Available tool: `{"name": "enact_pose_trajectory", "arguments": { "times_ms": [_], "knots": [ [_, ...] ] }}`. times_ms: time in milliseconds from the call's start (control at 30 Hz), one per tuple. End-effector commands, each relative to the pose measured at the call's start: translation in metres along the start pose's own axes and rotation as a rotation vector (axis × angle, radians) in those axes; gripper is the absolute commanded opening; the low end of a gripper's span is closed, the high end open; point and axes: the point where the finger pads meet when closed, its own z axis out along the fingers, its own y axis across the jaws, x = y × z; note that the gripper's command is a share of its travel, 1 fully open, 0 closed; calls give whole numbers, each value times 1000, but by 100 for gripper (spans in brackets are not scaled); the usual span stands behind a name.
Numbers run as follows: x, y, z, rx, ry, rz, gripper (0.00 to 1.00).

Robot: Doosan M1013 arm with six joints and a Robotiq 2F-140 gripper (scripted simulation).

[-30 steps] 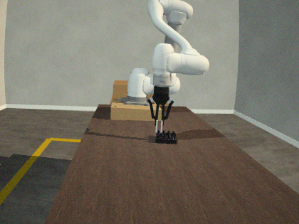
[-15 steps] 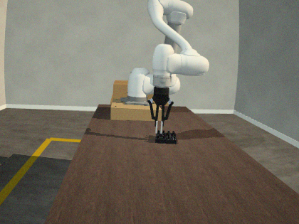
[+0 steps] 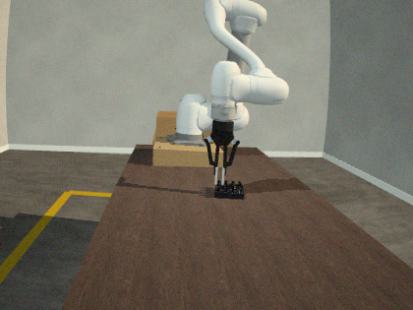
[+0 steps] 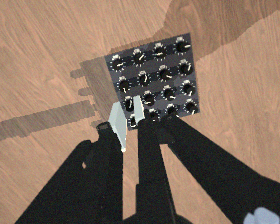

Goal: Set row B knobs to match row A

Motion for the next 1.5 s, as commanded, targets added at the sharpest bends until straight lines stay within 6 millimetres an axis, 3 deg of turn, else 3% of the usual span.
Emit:
{"name": "enact_pose_trajectory", "arguments": {
  "times_ms": [0,833,1467],
  "knots": [
    [0,0,0,0,0,0,12],
    [0,0,1,0,0,0,12],
    [0,0,12,0,0,0,12]
  ]
}}
